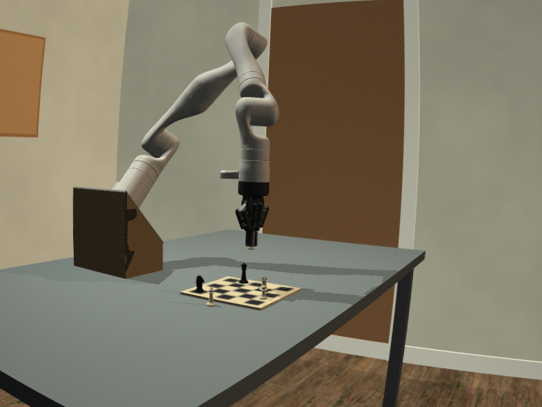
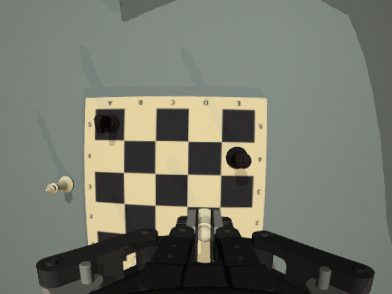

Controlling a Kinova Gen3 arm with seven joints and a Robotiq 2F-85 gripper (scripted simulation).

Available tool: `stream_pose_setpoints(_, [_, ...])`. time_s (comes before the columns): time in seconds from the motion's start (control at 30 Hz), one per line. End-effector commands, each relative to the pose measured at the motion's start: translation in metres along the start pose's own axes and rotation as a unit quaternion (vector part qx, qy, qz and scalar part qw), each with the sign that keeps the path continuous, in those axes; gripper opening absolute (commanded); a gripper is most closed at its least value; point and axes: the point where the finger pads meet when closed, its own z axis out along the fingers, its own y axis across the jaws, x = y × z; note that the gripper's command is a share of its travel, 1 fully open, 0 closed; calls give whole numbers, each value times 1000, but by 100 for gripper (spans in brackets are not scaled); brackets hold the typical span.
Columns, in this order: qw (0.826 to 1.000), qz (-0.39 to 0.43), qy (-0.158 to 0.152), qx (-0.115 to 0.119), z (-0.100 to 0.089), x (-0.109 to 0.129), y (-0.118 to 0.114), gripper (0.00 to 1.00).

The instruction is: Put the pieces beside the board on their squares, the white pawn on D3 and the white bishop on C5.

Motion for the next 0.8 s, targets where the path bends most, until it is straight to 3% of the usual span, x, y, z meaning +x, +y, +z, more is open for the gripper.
stream_pose_setpoints(0.0, [1000, 0, -1, 1, -1, -1, 0, 0])
stream_pose_setpoints(0.4, [1000, 0, -2, 1, 5, -1, 0, 0])
stream_pose_setpoints(0.77, [1000, 0, -2, 1, 50, -1, 0, 0])
